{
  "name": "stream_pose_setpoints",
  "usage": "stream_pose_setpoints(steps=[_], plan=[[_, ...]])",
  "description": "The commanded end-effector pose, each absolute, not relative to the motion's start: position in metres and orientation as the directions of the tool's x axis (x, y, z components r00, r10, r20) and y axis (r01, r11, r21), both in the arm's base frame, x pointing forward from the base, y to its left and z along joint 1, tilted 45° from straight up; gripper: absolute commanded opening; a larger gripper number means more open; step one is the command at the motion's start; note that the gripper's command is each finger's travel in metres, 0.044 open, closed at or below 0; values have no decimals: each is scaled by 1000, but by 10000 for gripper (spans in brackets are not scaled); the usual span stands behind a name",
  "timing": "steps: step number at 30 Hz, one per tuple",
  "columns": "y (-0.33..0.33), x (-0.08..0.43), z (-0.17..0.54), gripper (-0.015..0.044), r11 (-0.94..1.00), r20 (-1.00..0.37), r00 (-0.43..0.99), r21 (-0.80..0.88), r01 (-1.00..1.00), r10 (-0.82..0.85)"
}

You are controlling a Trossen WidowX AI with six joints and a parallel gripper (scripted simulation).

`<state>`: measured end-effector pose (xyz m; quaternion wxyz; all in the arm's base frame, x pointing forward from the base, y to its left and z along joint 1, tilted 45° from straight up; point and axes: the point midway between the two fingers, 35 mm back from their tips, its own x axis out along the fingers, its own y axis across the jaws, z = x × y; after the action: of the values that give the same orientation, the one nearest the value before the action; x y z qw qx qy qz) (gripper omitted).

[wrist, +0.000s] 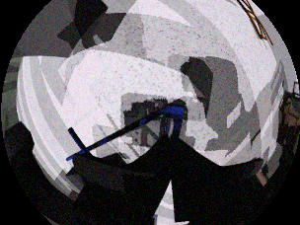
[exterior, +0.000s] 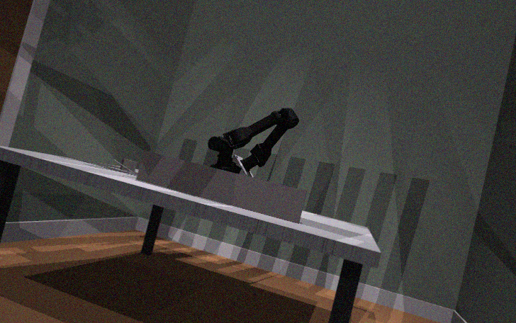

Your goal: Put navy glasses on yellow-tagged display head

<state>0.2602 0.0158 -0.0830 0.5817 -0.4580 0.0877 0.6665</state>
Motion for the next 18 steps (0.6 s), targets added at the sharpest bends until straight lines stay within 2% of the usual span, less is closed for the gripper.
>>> stream_pose_setpoints(steps=[1, 12, 18], plan=[[-2, 265, -69, 0, -311, -720, 114, -429, -848, 684], [-48, 253, -20, 0, -311, -717, 112, -430, -848, 688], [-49, 249, -17, 0, -307, -716, 111, -427, -850, 689]])
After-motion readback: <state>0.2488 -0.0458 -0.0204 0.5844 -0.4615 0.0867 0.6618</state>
